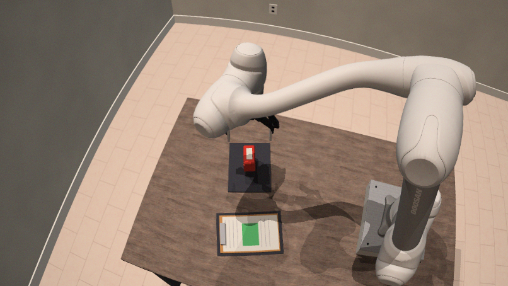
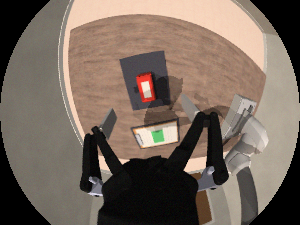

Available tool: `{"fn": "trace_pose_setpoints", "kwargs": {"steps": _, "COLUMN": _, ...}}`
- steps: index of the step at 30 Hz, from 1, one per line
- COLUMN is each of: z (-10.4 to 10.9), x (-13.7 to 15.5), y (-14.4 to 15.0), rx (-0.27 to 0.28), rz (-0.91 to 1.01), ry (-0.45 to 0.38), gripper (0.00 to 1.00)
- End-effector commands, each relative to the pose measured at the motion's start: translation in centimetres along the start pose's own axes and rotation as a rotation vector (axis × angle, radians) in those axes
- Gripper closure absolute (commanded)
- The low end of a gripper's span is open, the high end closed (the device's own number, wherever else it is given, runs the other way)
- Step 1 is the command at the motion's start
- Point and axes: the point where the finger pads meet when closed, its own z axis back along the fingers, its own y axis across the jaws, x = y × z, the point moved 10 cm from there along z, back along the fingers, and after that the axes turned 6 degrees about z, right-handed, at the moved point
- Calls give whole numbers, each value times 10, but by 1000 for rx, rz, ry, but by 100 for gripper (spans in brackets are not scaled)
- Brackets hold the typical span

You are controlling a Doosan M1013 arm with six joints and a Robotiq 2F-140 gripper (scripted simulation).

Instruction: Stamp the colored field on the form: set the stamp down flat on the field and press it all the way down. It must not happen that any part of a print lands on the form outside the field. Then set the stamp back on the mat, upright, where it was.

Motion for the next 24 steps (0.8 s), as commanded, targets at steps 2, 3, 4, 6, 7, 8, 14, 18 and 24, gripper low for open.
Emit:
{"fn": "trace_pose_setpoints", "kwargs": {"steps": 2, "z": 0, "x": 7, "y": -6, "rx": 0, "rz": -40, "ry": 0, "gripper": 0}}
{"fn": "trace_pose_setpoints", "kwargs": {"steps": 3, "z": 0, "x": 11, "y": -11, "rx": 0, "rz": -67, "ry": 0, "gripper": 0}}
{"fn": "trace_pose_setpoints", "kwargs": {"steps": 4, "z": 1, "x": 18, "y": -16, "rx": -1, "rz": -103, "ry": 0, "gripper": 0}}
{"fn": "trace_pose_setpoints", "kwargs": {"steps": 6, "z": 1, "x": 34, "y": -31, "rx": -1, "rz": -197, "ry": 0, "gripper": 0}}
{"fn": "trace_pose_setpoints", "kwargs": {"steps": 7, "z": 1, "x": 45, "y": -40, "rx": -1, "rz": -256, "ry": 1, "gripper": 0}}
{"fn": "trace_pose_setpoints", "kwargs": {"steps": 8, "z": 1, "x": 57, "y": -49, "rx": -1, "rz": -321, "ry": 1, "gripper": 0}}
{"fn": "trace_pose_setpoints", "kwargs": {"steps": 14, "z": 2, "x": 117, "y": -91, "rx": -2, "rz": -623, "ry": 0, "gripper": 0}}
{"fn": "trace_pose_setpoints", "kwargs": {"steps": 18, "z": 2, "x": 172, "y": -121, "rx": -4, "rz": -852, "ry": -5, "gripper": 0}}
{"fn": "trace_pose_setpoints", "kwargs": {"steps": 24, "z": 0, "x": 255, "y": -157, "rx": -2, "rz": -1177, "ry": -11, "gripper": 0}}
